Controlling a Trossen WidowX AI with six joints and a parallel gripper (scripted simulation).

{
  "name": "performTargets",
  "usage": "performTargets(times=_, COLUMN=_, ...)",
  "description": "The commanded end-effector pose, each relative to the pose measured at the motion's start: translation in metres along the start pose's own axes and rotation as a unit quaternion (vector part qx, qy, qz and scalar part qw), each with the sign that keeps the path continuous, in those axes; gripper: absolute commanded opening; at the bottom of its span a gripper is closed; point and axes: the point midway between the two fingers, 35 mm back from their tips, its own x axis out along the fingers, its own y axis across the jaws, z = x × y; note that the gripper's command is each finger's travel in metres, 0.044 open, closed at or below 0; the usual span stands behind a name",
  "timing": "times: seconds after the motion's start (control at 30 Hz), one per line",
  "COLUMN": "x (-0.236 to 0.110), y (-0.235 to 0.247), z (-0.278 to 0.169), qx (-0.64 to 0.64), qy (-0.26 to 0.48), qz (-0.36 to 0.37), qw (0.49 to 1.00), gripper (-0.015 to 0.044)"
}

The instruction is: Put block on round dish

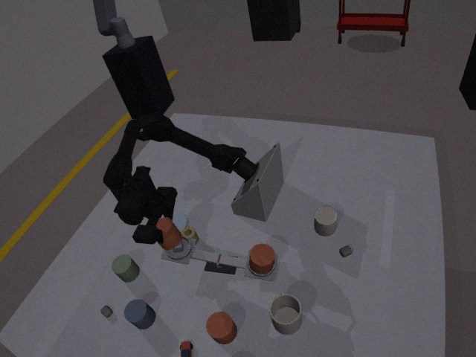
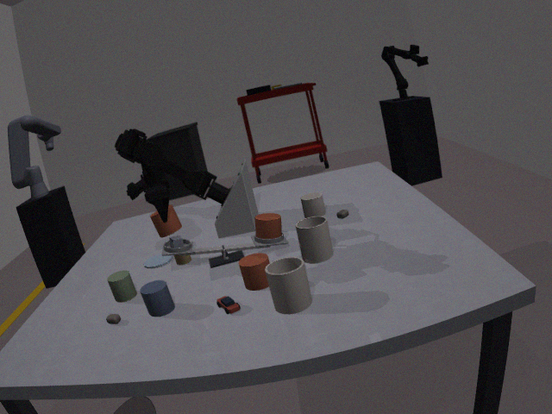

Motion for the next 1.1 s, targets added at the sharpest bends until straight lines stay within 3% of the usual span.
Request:
performTargets(times=0.0, x=-0.008, y=0.0, z=0.001, qx=0.002, qy=0.002, qz=0.006, qw=1.0, gripper=0.0)
performTargets(times=0.67, x=-0.034, y=-0.003, z=0.001, qx=-0.006, qy=0.001, qz=0.016, qw=1.0, gripper=0.0)
performTargets(times=1.07, x=-0.027, y=-0.003, z=0.0, qx=-0.008, qy=-0.001, qz=0.011, qw=1.0, gripper=0.0)
